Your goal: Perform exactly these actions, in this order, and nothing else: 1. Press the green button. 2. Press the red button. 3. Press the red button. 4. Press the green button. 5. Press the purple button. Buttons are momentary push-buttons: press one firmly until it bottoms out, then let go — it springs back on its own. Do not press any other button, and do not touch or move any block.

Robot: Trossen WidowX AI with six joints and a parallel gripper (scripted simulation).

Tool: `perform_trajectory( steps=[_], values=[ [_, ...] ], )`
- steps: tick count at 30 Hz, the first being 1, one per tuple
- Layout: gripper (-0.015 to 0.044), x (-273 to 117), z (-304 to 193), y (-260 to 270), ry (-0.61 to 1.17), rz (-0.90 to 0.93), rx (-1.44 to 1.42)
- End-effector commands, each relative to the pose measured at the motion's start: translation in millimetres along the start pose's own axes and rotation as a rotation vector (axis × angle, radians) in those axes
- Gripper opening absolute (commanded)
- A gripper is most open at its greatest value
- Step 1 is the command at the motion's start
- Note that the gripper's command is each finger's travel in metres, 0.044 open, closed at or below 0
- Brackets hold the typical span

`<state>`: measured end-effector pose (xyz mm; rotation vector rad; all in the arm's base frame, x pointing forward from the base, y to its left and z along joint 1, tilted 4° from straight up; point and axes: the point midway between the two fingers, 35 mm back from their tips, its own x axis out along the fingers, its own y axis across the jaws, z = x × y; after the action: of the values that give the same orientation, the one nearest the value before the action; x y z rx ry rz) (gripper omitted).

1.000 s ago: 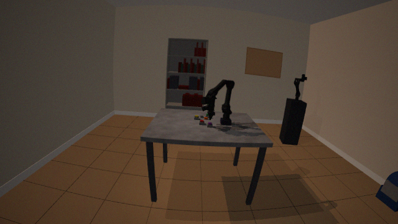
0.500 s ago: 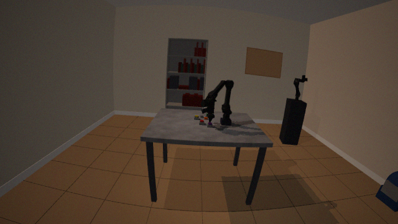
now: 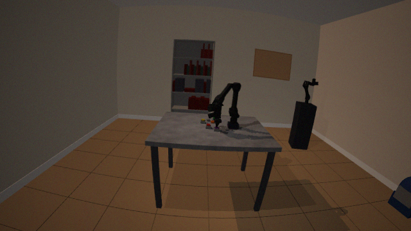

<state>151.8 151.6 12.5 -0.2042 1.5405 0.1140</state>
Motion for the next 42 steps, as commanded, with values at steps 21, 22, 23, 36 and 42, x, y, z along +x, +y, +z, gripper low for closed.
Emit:
perform_trajectory(
  steps=[21, 22, 23, 36, 42],
  values=[
    [0.002, -31.4, -2.5, -1.5, 0.012, -0.005, -0.005],
    [0.0046, -32.3, -1.5, -0.4, 0.012, -0.005, -0.005],
    [0.0072, -34.9, 1.4, 2.7, 0.012, -0.005, -0.005],
    [0.04, -92.8, 63.5, 86.4, 0.007, 0.002, -0.005],
    [0.04, -93.4, 64.1, 87.5, 0.007, 0.002, -0.005]
  ],
)
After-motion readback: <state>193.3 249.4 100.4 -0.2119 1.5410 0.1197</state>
